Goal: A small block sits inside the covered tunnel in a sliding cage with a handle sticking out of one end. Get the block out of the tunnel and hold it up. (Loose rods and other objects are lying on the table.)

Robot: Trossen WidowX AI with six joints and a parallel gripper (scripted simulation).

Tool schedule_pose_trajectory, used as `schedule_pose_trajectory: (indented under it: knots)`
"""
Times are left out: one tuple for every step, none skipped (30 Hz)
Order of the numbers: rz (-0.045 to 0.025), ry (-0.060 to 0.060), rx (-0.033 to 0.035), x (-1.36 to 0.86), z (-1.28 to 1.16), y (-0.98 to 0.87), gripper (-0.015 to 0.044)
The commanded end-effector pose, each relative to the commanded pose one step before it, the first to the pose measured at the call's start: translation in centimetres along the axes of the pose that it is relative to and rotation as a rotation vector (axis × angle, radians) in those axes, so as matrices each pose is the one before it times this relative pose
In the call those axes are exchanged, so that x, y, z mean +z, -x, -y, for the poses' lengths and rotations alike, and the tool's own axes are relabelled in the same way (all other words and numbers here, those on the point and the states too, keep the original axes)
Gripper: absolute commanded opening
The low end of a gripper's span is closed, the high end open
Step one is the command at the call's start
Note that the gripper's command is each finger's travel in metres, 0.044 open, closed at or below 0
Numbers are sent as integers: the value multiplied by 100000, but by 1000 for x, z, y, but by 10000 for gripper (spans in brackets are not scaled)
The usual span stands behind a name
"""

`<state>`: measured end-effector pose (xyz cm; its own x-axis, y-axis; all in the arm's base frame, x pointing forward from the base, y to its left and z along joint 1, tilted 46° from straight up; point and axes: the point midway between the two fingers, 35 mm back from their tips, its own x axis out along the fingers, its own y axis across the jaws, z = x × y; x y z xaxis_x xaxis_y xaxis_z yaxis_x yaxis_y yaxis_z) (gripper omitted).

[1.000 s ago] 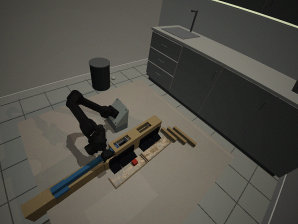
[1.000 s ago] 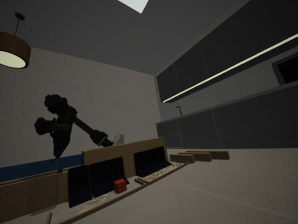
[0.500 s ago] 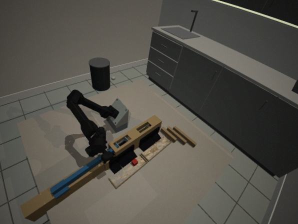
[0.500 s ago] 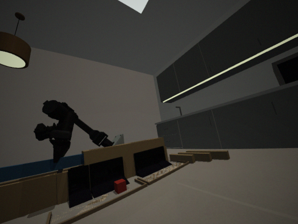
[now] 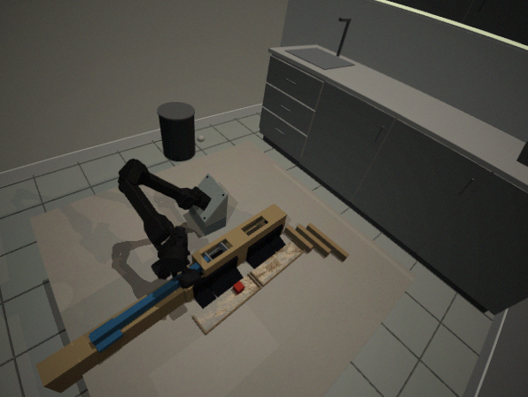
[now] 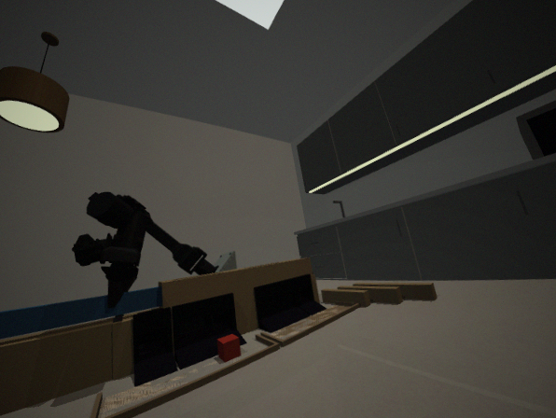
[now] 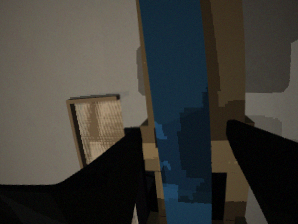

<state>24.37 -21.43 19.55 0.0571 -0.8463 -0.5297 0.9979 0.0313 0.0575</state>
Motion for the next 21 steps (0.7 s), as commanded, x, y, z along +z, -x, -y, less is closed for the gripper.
schedule_pose_trajectory:
  knots:
    - [67,-338,-4,58,-16,38,151]
    - [0,0,0,0,0,0,125]
    - [0,0,0,0,0,0,99]
    - [0,0,0,0,0,0,72]
    - [0,0,0,0,0,0,46]
    - [0,0,0,0,0,0,40]
    - [0,0,0,0,0,0,33]
    - [0,0,0,0,0,0,26]
    - [-16,1,-4,48,-2,-16,0]
    - [-30,3,-7,92,-4,-31,0]
    - [-43,4,-10,137,-6,-46,0]
    - [-54,6,-11,184,-7,-61,0]
    - [-63,9,-12,233,-7,-76,0]
    - [-67,12,-10,278,-6,-90,0]
    - [-58,15,-6,282,-3,-90,0]
    - [-49,17,-3,284,0,-90,0]
    - [-40,19,1,287,3,-90,0]
    - [-31,21,4,289,6,-89,0]
    - [-21,23,7,291,9,-89,0]
    - [-12,26,10,293,12,-88,0]
    - [-3,28,13,294,15,-88,0]
